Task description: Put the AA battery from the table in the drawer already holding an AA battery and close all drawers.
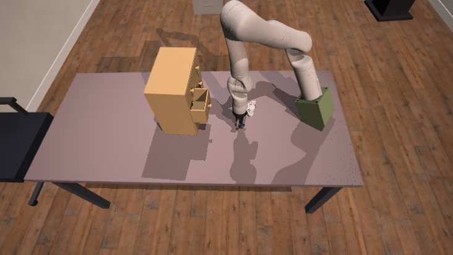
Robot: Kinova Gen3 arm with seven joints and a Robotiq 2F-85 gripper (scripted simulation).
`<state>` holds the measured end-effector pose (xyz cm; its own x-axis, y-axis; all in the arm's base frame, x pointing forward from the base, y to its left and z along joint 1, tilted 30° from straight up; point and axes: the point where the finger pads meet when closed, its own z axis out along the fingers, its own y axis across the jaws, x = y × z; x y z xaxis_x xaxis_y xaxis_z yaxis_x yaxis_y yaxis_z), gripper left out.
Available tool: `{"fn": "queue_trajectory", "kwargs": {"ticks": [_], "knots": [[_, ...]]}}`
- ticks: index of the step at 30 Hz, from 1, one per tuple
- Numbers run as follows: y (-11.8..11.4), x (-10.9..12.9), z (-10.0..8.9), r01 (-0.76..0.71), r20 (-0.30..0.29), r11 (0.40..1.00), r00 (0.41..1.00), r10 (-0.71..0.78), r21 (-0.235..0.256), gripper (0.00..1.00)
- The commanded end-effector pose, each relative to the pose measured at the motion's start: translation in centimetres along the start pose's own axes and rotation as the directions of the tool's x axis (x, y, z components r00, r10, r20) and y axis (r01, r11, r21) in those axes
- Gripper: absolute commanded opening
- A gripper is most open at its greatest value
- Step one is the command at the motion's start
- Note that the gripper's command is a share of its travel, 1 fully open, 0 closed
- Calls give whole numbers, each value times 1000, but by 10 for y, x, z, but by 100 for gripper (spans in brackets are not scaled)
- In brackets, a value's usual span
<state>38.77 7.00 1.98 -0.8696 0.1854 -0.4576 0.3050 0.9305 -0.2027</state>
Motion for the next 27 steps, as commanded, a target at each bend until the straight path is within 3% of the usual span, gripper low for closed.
{"fn": "queue_trajectory", "kwargs": {"ticks": [1,15,27], "knots": [[8,-3,-19,-6,4,1000,1000,6,-26,9],[6,-2,-76,-6,4,1000,1000,6,-26,9],[6,-2,-83,-6,4,1000,1000,6,-26,9]]}}
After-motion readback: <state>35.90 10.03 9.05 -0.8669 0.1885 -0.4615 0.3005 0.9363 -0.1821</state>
